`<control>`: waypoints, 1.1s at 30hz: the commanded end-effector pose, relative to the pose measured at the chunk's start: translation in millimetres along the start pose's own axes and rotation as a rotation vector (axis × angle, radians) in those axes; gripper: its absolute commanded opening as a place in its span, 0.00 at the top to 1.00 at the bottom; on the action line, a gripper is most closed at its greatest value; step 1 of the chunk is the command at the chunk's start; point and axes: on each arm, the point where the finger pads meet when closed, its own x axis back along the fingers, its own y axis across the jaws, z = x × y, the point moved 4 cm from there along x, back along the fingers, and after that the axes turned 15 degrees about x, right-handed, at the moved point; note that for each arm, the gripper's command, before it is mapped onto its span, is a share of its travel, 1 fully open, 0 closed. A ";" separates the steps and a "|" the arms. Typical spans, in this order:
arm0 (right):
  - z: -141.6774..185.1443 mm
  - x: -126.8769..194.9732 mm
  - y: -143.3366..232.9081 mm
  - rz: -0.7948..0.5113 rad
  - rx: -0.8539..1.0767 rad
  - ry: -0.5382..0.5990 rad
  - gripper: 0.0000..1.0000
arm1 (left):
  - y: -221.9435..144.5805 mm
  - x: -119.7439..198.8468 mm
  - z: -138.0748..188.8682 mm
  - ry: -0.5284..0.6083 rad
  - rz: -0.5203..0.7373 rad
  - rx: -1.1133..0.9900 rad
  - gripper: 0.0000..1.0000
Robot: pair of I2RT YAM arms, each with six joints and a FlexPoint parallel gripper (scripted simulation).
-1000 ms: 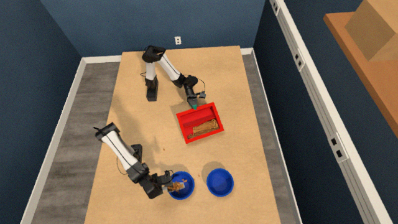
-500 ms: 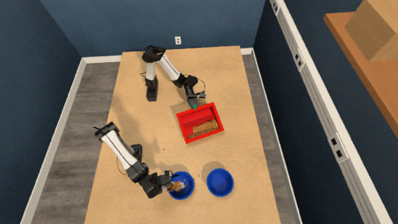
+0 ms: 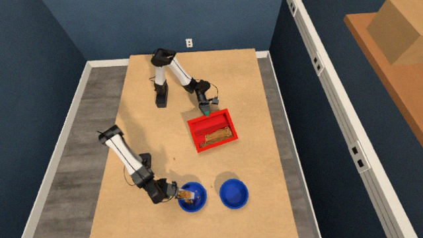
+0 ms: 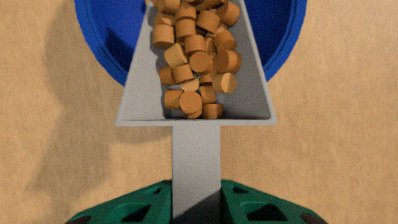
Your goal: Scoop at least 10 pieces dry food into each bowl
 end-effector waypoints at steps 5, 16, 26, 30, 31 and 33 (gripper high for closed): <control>-4.1 -2.0 6.5 0.053 -0.167 -0.091 1.00 | -3.9 -0.8 1.4 0.021 0.017 -0.037 1.00; 0.3 -5.8 3.4 0.040 -0.183 -0.101 1.00 | -3.9 -0.8 1.4 0.021 0.017 -0.037 1.00; 13.4 -16.3 1.6 -0.036 -0.225 -0.266 1.00 | -3.9 -0.8 1.4 0.021 0.017 -0.037 1.00; 17.9 -20.1 1.0 -0.063 -0.243 -0.333 1.00 | -3.9 -0.8 1.4 0.021 0.017 -0.037 1.00; 17.9 -20.1 1.0 -0.063 -0.243 -0.333 1.00 | -3.9 -0.8 1.4 0.021 0.017 -0.037 1.00; 11.8 -13.9 -6.3 -0.043 -0.222 -0.344 1.00 | -3.9 -0.8 1.4 0.021 0.017 -0.037 1.00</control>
